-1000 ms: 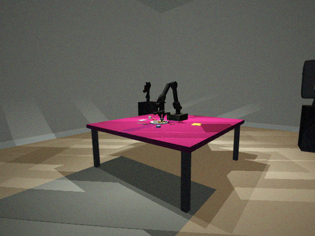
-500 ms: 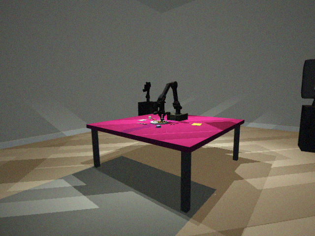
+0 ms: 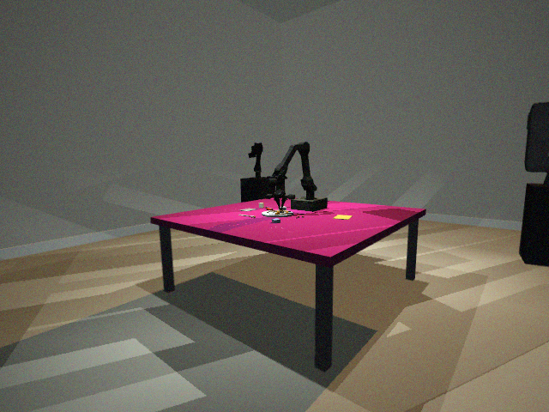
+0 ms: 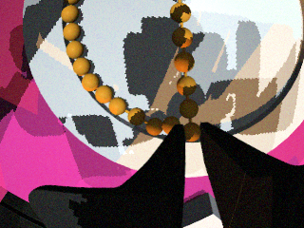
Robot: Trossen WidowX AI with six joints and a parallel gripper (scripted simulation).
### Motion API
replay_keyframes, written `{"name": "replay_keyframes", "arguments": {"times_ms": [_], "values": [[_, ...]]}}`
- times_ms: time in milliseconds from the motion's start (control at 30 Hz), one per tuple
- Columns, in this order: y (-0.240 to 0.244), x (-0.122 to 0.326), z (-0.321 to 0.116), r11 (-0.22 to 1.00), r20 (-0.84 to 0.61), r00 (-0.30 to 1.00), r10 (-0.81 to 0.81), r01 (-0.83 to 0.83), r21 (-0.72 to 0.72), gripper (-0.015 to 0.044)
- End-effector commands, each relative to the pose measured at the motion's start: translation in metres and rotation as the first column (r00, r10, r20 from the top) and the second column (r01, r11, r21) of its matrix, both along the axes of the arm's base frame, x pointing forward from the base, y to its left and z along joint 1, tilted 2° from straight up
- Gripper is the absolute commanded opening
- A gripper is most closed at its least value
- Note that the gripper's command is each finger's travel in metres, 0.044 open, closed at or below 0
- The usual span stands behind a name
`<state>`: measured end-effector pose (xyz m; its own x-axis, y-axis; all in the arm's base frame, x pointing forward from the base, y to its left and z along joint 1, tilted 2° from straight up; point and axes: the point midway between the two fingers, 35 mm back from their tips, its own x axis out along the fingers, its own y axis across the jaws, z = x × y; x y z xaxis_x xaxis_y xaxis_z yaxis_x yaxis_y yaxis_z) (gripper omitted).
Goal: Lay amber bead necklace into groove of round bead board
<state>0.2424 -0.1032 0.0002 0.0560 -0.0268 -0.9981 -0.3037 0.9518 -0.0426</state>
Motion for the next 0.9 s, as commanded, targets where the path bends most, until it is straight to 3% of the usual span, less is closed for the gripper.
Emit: {"name": "replay_keyframes", "arguments": {"times_ms": [0,333,867], "values": [[-0.0058,-0.0062,-0.0004,1.0,0.001,1.0,0.005,-0.005,0.003,0.0],[-0.006,-0.0057,-0.0087,1.0,0.001,1.0,0.005,-0.005,0.003,0.0],[-0.0059,-0.0061,-0.0009,1.0,0.001,1.0,0.005,-0.005,0.003,0.042]]}}
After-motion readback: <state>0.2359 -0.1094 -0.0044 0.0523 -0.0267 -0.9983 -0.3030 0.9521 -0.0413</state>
